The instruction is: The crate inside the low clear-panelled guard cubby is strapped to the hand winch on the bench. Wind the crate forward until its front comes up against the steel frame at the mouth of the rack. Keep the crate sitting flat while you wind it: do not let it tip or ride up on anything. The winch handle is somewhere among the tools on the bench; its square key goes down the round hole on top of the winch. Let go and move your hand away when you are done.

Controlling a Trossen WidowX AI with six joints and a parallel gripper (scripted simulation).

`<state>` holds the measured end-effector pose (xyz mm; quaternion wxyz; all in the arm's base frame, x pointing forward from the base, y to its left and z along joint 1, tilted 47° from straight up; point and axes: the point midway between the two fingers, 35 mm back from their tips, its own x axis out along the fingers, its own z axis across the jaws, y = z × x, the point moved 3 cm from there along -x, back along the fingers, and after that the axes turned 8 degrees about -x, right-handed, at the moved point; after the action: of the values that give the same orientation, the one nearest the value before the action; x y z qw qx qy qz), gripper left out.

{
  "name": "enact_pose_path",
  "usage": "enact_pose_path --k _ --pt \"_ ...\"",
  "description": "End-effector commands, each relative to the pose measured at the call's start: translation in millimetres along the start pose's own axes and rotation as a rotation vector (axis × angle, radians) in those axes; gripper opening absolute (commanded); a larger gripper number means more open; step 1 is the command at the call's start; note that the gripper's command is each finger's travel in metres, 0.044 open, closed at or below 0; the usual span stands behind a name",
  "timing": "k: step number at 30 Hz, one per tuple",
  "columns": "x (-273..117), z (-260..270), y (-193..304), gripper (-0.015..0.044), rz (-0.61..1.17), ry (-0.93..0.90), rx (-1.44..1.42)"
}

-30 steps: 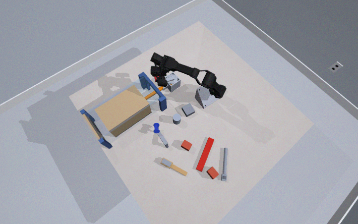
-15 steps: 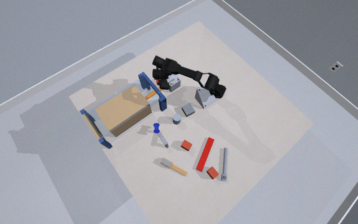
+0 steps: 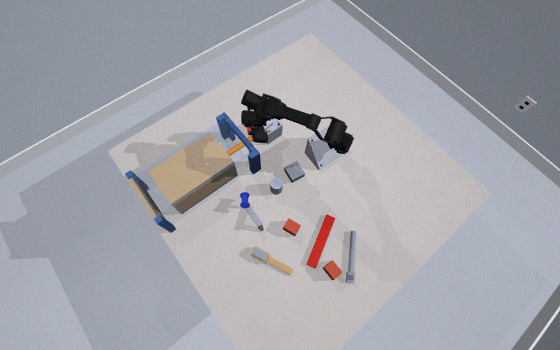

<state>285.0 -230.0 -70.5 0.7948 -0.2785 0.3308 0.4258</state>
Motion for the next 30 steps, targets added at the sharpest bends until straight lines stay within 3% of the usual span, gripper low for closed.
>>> enact_pose_path --k 1,30 --pt "-2 11 11 0.0000 0.022 -0.021 0.026" --pt "-16 35 36 0.0000 0.024 -0.022 0.027"
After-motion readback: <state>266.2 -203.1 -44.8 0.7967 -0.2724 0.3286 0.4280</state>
